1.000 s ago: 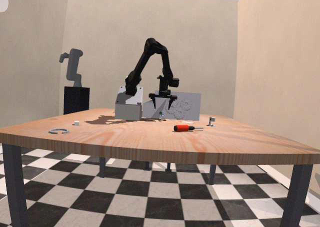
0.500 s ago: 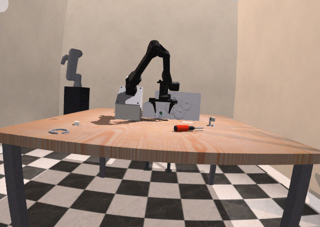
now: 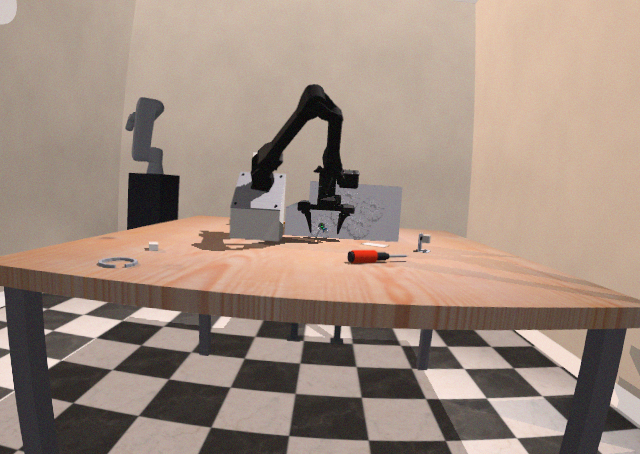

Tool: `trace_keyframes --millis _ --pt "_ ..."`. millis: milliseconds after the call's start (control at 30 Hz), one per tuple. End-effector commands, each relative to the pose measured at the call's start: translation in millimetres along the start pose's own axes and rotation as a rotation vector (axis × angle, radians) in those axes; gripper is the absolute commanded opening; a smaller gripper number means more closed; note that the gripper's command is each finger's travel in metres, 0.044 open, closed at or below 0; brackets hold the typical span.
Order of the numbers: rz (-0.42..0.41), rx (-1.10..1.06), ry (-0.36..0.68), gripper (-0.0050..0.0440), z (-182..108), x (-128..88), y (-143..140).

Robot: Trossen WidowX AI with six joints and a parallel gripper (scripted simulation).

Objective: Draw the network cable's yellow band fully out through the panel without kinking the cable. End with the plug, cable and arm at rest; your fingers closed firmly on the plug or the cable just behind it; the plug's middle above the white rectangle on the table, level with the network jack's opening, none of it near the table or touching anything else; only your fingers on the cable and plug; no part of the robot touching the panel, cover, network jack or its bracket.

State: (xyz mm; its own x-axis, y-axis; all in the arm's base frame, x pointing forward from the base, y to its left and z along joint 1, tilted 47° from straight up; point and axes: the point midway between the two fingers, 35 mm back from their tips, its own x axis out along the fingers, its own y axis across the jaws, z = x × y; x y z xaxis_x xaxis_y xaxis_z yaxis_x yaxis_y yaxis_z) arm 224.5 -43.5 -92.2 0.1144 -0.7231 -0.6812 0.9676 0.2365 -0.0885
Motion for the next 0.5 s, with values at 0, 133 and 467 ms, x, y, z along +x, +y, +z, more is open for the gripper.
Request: trace_keyframes --millis 0,133,467 --pt "-0.002 -0.001 -0.002 0.044 0.9 7.4 -1.3" --pt "-0.002 -0.001 -0.003 0.044 1.1 12.2 -1.7" --pt "-0.003 -0.001 -0.003 0.0392 1.4 20.9 -2.7"
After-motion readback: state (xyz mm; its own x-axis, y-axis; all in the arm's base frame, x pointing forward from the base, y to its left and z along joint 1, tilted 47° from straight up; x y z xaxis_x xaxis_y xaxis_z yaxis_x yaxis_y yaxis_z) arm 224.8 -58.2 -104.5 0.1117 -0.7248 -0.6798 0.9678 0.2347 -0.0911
